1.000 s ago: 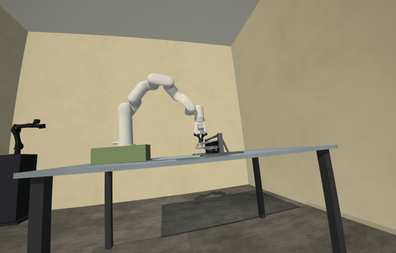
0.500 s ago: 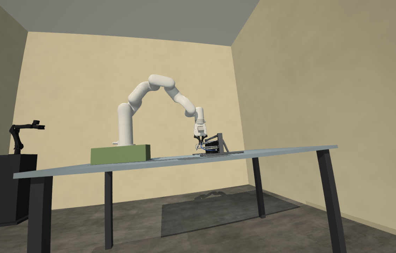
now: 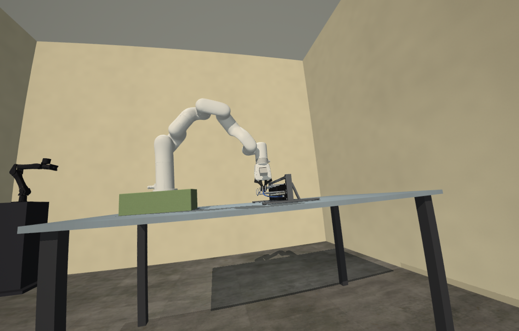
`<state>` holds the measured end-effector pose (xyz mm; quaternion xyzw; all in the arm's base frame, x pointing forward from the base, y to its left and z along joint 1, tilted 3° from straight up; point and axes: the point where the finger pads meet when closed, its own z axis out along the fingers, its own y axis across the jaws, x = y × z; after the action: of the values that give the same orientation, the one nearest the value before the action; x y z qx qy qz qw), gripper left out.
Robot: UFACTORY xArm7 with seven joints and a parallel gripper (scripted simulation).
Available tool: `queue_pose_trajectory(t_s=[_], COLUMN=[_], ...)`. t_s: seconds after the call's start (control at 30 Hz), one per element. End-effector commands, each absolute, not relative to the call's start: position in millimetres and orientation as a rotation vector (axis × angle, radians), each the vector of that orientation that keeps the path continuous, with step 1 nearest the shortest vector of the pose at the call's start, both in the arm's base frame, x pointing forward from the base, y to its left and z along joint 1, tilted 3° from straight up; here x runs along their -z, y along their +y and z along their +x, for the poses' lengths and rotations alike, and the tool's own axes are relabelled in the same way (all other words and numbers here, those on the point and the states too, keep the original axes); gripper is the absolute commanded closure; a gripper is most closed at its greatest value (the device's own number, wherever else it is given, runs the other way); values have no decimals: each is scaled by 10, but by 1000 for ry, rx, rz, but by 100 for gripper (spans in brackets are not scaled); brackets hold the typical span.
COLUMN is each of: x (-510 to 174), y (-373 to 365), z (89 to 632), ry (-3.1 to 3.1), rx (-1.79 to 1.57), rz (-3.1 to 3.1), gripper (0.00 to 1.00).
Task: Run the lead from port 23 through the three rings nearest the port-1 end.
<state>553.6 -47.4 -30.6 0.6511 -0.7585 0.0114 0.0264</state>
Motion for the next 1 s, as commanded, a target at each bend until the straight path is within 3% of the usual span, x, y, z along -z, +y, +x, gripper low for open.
queue_pose_trajectory(t_s=[0.0,0.97], x=[308,390], y=[-478,-482], z=[5556,5554], ry=[-2346,-2346], rx=[-41,-41], rz=[2014,2014], gripper=[100,100])
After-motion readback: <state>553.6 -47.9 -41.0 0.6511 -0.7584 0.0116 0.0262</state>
